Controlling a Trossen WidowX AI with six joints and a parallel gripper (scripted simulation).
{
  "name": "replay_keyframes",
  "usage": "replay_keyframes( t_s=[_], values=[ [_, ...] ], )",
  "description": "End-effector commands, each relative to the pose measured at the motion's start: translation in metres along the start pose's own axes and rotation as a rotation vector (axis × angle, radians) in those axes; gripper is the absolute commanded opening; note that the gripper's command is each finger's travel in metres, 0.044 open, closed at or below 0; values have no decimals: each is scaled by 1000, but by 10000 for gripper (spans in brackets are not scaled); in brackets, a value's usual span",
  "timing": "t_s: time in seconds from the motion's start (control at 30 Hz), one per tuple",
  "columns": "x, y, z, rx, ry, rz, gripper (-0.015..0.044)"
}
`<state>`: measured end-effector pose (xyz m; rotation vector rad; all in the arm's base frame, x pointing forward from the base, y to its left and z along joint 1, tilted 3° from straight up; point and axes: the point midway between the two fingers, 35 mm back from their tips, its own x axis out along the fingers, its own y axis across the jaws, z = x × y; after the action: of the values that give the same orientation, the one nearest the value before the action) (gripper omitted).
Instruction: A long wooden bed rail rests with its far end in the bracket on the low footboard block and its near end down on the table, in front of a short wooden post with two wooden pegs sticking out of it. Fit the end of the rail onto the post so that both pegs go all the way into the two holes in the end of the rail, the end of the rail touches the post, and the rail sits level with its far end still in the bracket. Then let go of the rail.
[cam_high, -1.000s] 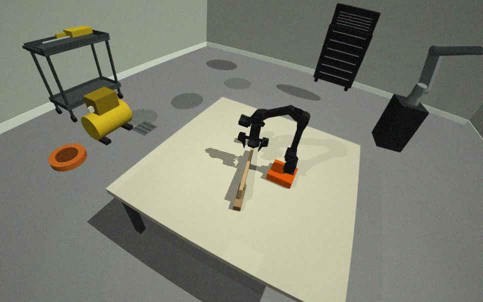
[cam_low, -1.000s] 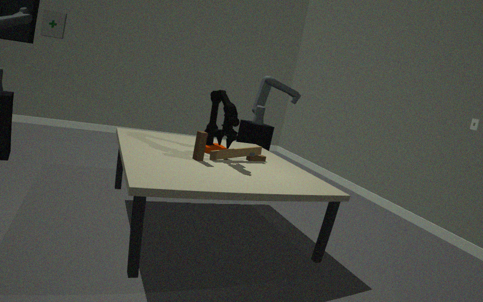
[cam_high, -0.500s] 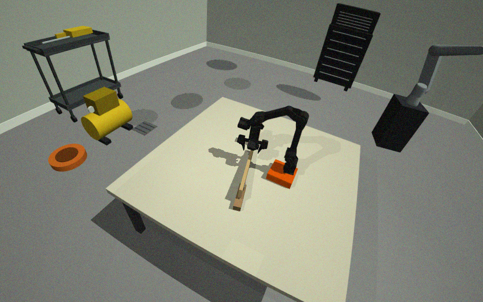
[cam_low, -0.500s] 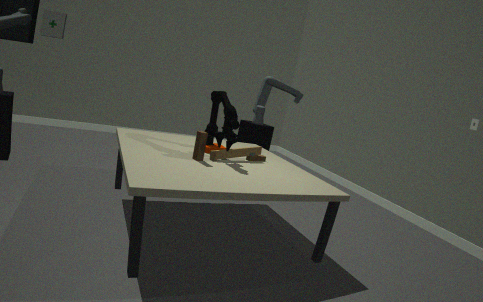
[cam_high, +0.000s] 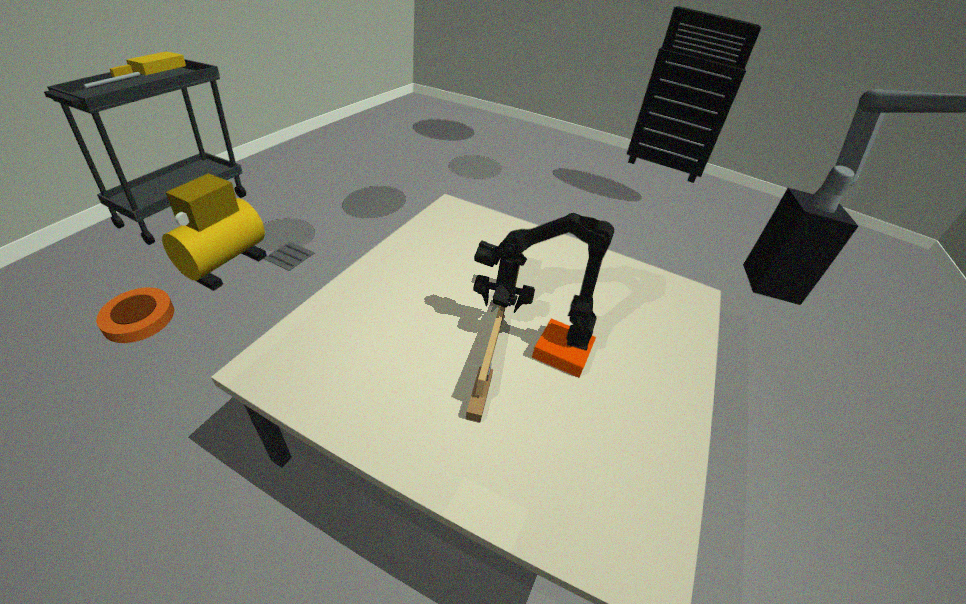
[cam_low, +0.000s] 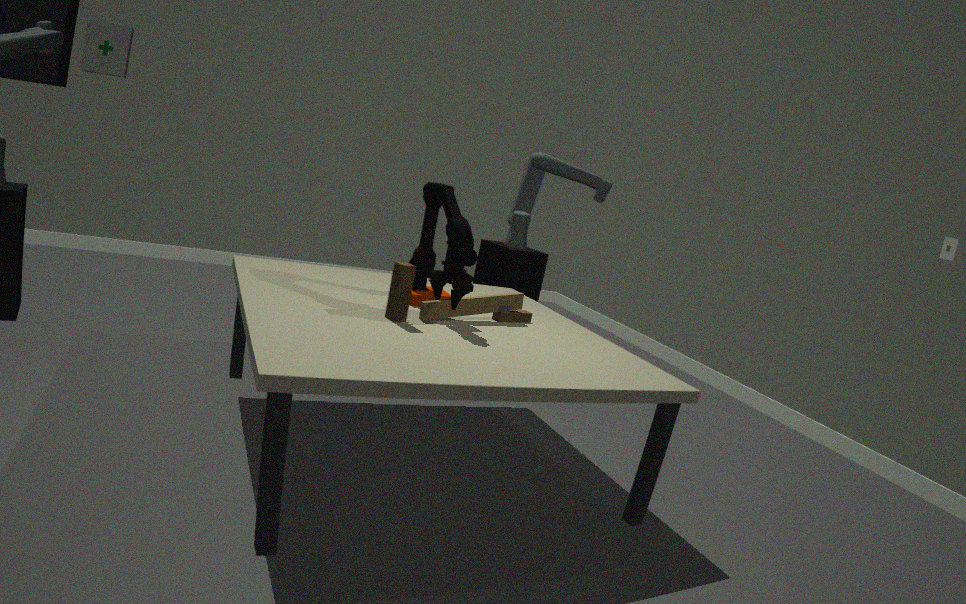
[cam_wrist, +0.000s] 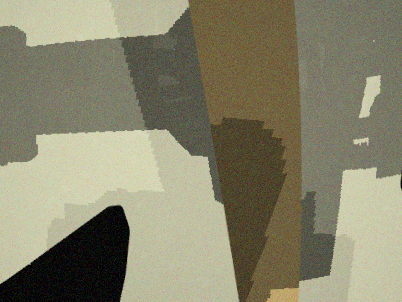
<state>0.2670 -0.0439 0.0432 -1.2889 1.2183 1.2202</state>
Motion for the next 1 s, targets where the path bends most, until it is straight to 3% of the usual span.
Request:
replay_keyframes(
  t_s=[0.0, 0.53, 0.97],
  values=[
    [8, 2, 0, -5, 3, 8, 440],
    [30, 5, 0, -5, 3, 9, 440],
    [30, 5, 0, -5, 3, 9, 99]
  ],
)
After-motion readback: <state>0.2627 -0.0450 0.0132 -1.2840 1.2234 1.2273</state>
